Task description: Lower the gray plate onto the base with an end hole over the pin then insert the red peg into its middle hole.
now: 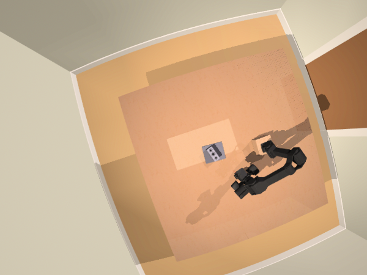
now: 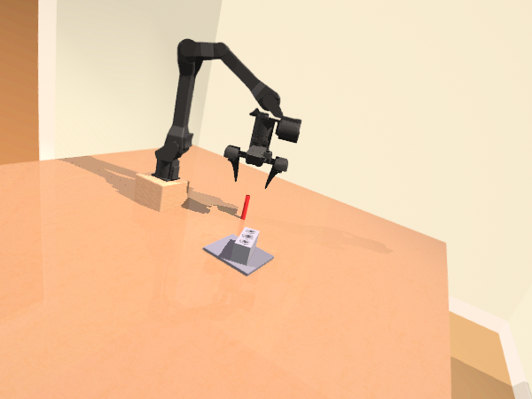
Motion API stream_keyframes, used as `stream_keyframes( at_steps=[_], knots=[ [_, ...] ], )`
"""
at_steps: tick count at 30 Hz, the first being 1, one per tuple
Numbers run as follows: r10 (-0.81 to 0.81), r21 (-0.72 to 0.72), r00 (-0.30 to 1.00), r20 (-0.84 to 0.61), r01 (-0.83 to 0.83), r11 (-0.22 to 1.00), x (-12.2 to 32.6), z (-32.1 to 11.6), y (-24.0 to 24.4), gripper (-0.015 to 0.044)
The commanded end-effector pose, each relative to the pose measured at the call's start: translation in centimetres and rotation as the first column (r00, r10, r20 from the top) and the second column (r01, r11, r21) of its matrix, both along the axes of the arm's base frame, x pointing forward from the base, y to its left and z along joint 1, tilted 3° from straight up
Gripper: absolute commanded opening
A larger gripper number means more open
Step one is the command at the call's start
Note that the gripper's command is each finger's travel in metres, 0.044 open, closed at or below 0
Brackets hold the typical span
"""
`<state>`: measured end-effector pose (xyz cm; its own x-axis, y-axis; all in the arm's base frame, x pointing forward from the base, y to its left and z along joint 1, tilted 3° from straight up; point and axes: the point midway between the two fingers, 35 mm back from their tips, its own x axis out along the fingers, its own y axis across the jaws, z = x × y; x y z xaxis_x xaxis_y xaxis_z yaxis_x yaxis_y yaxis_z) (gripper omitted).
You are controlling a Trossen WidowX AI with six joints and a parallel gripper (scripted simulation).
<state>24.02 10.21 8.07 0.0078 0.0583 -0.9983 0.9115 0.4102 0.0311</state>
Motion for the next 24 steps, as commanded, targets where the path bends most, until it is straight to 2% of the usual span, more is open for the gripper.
stream_keyframes(
  at_steps=[1,24],
  knots=[
    [0.0,0.002,1.0,-0.001,0.0,1.0,-0.1,-0.7,0.1,0.044],
    [0.0,0.002,1.0,-0.001,0.0,1.0,0.0,-4.9,0.5,0.044]
  ],
)
